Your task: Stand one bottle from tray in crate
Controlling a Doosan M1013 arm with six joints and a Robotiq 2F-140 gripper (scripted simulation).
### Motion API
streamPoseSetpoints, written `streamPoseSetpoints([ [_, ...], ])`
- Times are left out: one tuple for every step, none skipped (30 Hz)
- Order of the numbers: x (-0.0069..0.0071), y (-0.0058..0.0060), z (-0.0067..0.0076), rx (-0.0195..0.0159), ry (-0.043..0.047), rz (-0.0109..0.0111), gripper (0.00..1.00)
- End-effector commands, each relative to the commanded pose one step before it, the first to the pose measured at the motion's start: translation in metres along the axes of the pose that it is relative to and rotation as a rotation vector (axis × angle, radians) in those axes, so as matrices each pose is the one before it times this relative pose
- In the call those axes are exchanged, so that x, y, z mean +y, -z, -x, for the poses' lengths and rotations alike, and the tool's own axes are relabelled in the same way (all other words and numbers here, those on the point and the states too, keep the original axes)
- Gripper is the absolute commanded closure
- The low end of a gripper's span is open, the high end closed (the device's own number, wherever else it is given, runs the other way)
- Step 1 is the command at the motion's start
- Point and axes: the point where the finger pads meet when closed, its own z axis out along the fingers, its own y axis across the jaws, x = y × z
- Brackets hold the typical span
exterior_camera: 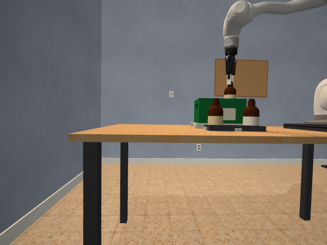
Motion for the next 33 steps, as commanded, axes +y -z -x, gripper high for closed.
streamPoseSetpoints([
  [-0.00002, -0.00136, -0.00003, 0.00003, 0.00002, 0.00016, 1.00],
  [0.00000, -0.00067, 0.00000, 0.00000, 0.00000, 0.00000, 1.00],
  [0.00000, -0.00074, 0.00000, 0.00000, 0.00000, 0.00000, 1.00],
  [0.00000, -0.00080, 0.00000, 0.00000, 0.00000, 0.00000, 1.00],
  [0.00000, -0.00086, 0.00000, 0.00000, 0.00000, 0.00000, 1.00],
  [0.00000, -0.00091, 0.00000, 0.00000, 0.00000, 0.00000, 1.00],
  [0.00000, -0.00097, 0.00000, 0.00000, 0.00000, 0.00000, 1.00],
  [0.00000, -0.00101, 0.00000, 0.00000, 0.00000, 0.00000, 1.00],
  [0.00000, -0.00106, 0.00000, 0.00000, 0.00000, 0.00000, 1.00],
  [0.00000, -0.00110, 0.00000, 0.00000, 0.00000, 0.00000, 1.00],
  [0.00000, -0.00114, 0.00000, 0.00000, 0.00000, 0.00000, 1.00],
  [0.00000, -0.00117, 0.00000, 0.00000, 0.00000, 0.00000, 1.00],
  [0.00000, 0.00000, 0.00000, 0.00000, 0.00000, 0.00000, 1.00],
  [0.00000, 0.00000, 0.00000, 0.00000, 0.00000, 0.00000, 1.00],
  [0.00000, -0.00120, 0.00000, 0.00000, 0.00000, 0.00000, 1.00],
  [0.00000, -0.00122, 0.00000, 0.00000, 0.00000, 0.00000, 1.00],
  [0.00000, -0.00123, 0.00000, 0.00000, 0.00000, 0.00000, 1.00],
  [0.00000, -0.00124, 0.00000, 0.00000, 0.00000, 0.00000, 1.00],
  [0.00000, -0.00125, 0.00000, 0.00000, 0.00000, 0.00000, 1.00],
  [0.00000, -0.00125, 0.00000, 0.00000, 0.00000, 0.00000, 1.00],
  [0.00000, -0.00124, 0.00000, 0.00000, 0.00000, 0.00000, 1.00],
  [0.00000, -0.00123, 0.00000, 0.00000, 0.00000, 0.00000, 1.00],
  [0.00000, -0.00121, 0.00000, 0.00000, 0.00000, 0.00000, 1.00],
  [0.00000, -0.00119, 0.00000, 0.00000, 0.00000, 0.00000, 1.00],
  [0.00000, -0.00117, 0.00000, 0.00000, 0.00000, 0.00000, 1.00],
  [0.00000, -0.00113, 0.00000, 0.00000, 0.00000, 0.00000, 1.00],
  [0.00000, -0.00110, 0.00000, 0.00000, 0.00000, 0.00000, 1.00],
  [0.00000, -0.00105, 0.00000, 0.00000, 0.00000, 0.00000, 1.00],
  [0.00000, -0.00101, 0.00000, 0.00000, 0.00000, 0.00000, 1.00],
  [0.00000, 0.00000, 0.00000, 0.00000, 0.00000, 0.00000, 1.00],
  [0.00000, 0.00000, 0.00000, 0.00000, 0.00000, 0.00000, 1.00],
  [0.00000, -0.00096, 0.00000, 0.00000, 0.00000, 0.00000, 1.00],
  [0.00000, -0.00091, 0.00000, 0.00000, 0.00000, 0.00000, 1.00],
])
